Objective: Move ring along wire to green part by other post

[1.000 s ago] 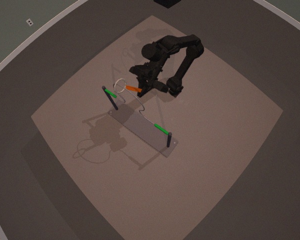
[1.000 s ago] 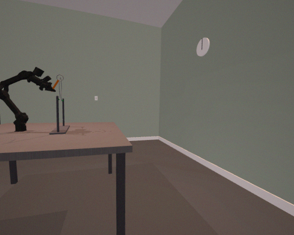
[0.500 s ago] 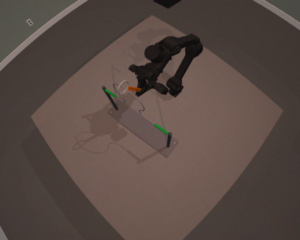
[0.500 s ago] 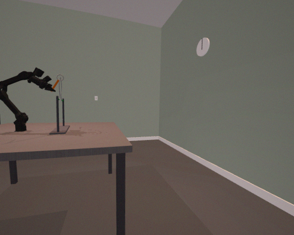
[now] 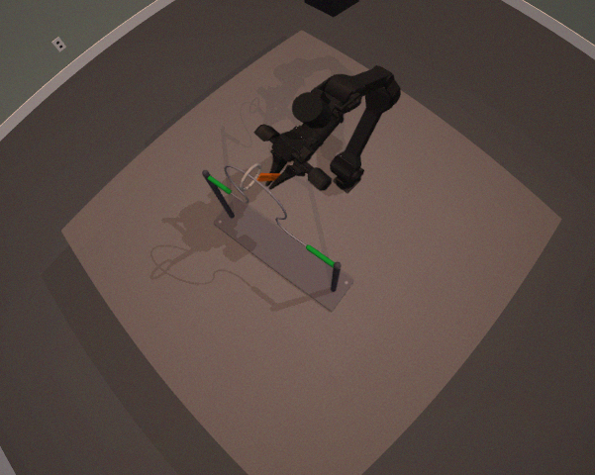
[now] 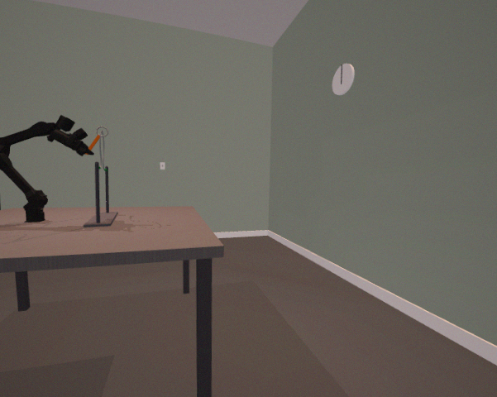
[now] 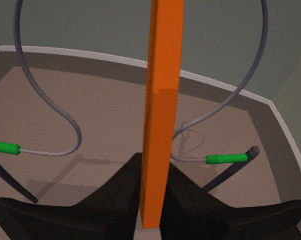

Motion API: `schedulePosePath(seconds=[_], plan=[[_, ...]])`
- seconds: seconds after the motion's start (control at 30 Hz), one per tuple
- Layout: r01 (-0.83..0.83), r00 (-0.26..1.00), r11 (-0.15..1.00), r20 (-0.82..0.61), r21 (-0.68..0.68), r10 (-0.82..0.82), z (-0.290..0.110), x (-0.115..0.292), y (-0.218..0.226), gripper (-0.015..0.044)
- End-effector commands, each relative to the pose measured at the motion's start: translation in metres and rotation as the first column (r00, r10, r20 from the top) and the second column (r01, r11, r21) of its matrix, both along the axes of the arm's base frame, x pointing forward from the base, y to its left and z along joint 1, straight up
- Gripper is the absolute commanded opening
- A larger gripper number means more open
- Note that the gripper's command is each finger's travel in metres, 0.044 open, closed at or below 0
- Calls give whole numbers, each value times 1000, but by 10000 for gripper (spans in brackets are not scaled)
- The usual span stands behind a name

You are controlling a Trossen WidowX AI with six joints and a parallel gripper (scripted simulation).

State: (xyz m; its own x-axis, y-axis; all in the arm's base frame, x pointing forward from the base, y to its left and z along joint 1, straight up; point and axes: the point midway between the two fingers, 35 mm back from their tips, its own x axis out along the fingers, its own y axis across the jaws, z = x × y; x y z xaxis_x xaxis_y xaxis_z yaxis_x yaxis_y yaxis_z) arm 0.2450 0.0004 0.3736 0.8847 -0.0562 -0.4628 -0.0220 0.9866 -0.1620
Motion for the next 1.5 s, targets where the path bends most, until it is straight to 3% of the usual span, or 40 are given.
schedulePosePath(seconds=[0.0, 0.73, 1.47], plan=[[3, 1000, 998, 12, -61, -2, 1, 0, -2, -150], [14, 999, 942, 53, -334, 4, 3, 1, -11, -150], [35, 996, 813, 89, -581, 22, 7, 2, -19, -150]])
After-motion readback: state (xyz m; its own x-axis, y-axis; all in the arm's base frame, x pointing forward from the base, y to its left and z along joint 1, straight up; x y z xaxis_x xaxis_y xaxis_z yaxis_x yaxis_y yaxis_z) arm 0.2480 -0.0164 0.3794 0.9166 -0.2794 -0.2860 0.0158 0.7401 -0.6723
